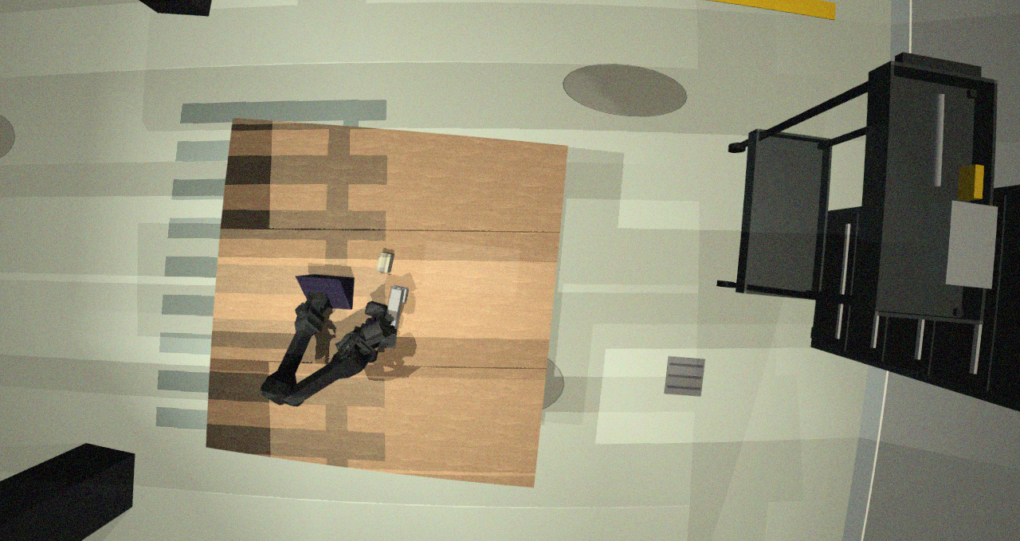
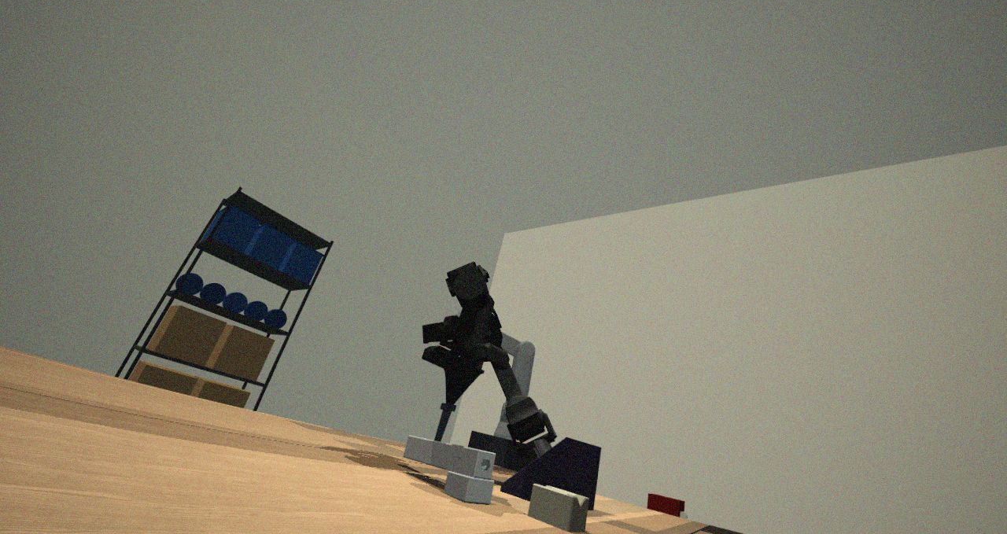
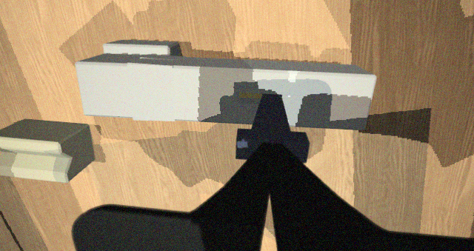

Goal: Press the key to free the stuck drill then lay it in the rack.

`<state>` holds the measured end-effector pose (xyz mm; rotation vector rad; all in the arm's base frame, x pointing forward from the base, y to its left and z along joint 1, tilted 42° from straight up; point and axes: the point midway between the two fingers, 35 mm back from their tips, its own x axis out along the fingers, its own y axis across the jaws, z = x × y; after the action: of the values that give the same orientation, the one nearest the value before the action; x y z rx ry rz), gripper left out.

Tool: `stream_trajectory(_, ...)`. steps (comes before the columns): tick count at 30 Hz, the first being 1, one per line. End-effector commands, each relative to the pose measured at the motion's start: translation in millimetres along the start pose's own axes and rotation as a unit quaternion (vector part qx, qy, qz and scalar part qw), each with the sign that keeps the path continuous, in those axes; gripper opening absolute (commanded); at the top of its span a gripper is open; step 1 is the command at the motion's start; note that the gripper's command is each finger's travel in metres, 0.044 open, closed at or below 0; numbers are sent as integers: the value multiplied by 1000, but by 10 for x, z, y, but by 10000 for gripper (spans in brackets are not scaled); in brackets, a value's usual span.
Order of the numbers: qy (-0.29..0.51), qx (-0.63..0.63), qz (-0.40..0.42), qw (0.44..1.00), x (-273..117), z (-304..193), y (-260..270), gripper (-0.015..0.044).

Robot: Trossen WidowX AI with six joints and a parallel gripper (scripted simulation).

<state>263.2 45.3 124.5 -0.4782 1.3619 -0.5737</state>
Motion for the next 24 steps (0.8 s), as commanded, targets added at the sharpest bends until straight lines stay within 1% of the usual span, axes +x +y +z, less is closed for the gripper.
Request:
stream_trajectory(1,24,-8,-15,1000,176,-68,-5,0)
stream_trajectory(24,24,-8,-15,1000,242,-66,-13,0)
